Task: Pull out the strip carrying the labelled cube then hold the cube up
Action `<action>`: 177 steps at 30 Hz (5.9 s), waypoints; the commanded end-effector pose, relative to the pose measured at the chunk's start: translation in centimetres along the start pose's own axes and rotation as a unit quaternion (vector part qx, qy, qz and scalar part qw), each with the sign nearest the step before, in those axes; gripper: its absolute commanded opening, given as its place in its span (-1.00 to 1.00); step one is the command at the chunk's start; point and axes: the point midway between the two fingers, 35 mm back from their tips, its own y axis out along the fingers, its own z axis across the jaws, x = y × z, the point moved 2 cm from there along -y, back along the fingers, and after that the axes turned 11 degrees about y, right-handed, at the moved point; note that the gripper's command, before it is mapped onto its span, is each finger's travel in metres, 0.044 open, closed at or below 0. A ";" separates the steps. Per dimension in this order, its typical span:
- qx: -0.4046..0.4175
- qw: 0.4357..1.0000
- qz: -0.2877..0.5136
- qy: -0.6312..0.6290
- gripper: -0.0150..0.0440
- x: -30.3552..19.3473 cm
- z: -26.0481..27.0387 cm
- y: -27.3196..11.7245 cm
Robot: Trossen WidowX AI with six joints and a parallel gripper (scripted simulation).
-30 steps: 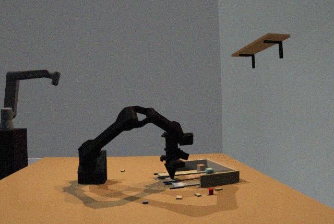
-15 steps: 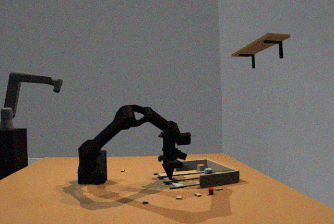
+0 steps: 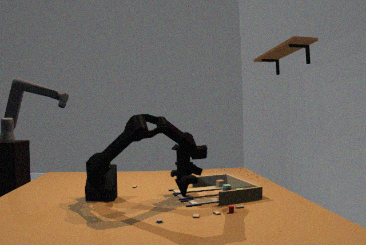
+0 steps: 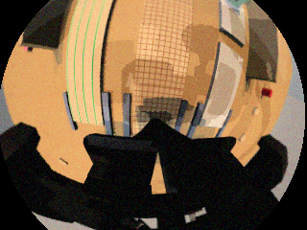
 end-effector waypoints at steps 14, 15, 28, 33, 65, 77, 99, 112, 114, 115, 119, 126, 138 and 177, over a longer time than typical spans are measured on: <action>0.002 1.000 -0.002 0.005 -0.49 -0.7 -0.2 0.0; 0.002 1.000 -0.002 0.005 -0.49 -0.8 -0.2 0.0; 0.002 1.000 -0.002 0.004 -0.49 -2.7 -0.5 0.4; 0.002 1.000 -0.002 0.004 -0.49 -3.5 -0.6 0.5; 0.002 1.000 -0.001 0.003 -0.49 -8.2 -1.4 0.7; 0.002 1.000 -0.001 0.003 -0.49 -10.0 -1.6 0.8; 0.002 1.000 0.000 0.002 -0.49 -12.9 -2.1 0.8; 0.002 1.000 0.000 0.002 -0.49 -14.5 -2.4 0.9; 0.002 1.000 0.000 0.002 -0.49 -14.7 -2.4 0.9; 0.002 1.000 0.000 0.002 -0.49 -14.9 -2.4 0.9; 0.002 1.000 0.000 0.002 -0.49 -15.3 -2.5 0.9; 0.002 1.000 0.000 0.002 -0.49 -16.2 -2.7 0.9; 0.002 1.000 0.001 0.002 -0.49 -17.6 -2.9 0.9; 0.003 1.000 0.000 0.012 0.22 -14.9 -2.8 -3.7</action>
